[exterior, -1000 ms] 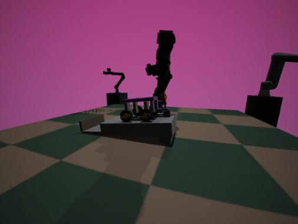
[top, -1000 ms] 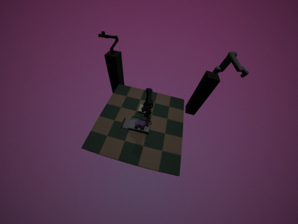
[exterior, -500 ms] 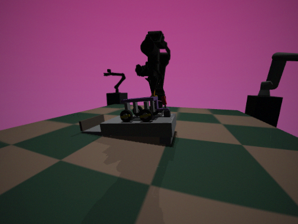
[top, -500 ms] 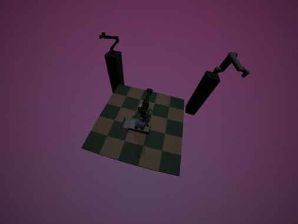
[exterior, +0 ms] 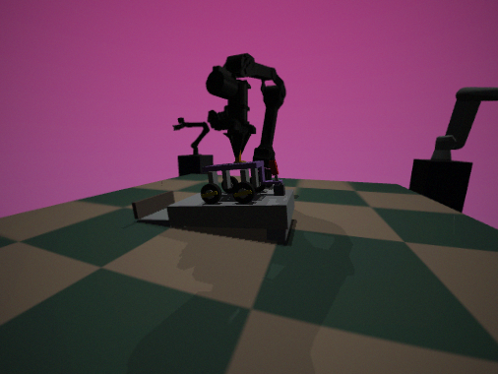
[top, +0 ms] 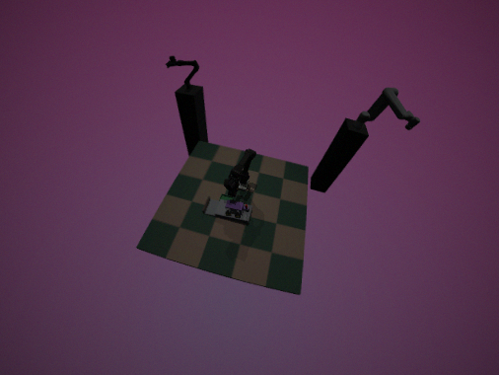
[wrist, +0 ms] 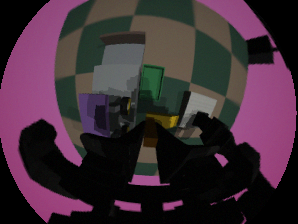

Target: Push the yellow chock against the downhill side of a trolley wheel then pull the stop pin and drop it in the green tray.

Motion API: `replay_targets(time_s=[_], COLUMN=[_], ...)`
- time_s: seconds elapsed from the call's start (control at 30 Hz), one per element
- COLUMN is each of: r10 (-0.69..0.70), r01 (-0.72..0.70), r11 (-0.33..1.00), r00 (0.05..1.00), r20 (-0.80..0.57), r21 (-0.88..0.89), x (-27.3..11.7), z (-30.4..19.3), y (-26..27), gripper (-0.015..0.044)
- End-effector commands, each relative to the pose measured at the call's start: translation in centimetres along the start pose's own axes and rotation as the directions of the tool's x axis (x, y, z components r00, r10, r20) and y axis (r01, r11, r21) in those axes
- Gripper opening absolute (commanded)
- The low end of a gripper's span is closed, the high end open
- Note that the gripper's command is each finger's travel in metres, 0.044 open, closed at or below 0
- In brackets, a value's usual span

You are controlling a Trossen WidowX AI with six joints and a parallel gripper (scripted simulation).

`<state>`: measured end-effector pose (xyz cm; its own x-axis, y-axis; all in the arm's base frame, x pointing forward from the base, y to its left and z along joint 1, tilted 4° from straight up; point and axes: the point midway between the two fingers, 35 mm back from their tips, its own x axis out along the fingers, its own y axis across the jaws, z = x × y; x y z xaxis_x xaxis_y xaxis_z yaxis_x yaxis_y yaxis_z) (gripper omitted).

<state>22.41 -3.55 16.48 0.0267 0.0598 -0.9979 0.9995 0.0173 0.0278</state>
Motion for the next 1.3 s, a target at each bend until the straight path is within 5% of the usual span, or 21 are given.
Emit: replay_targets(time_s=[0.0,0.77,1.27], r10=[0.005,0.006,-0.007], r01=[-0.005,-0.006,0.021], r11=[1.000,1.000,0.879], r00=[1.000,1.000,1.000], r20=[-0.003,0.005,-0.030], r21=[-0.005,0.001,0.477], x=[0.1,0.9,0.9], z=[1.3,10.6,10.8], y=[0.5,3.0,3.1], gripper=[0.0000,0.0000,0.0000])
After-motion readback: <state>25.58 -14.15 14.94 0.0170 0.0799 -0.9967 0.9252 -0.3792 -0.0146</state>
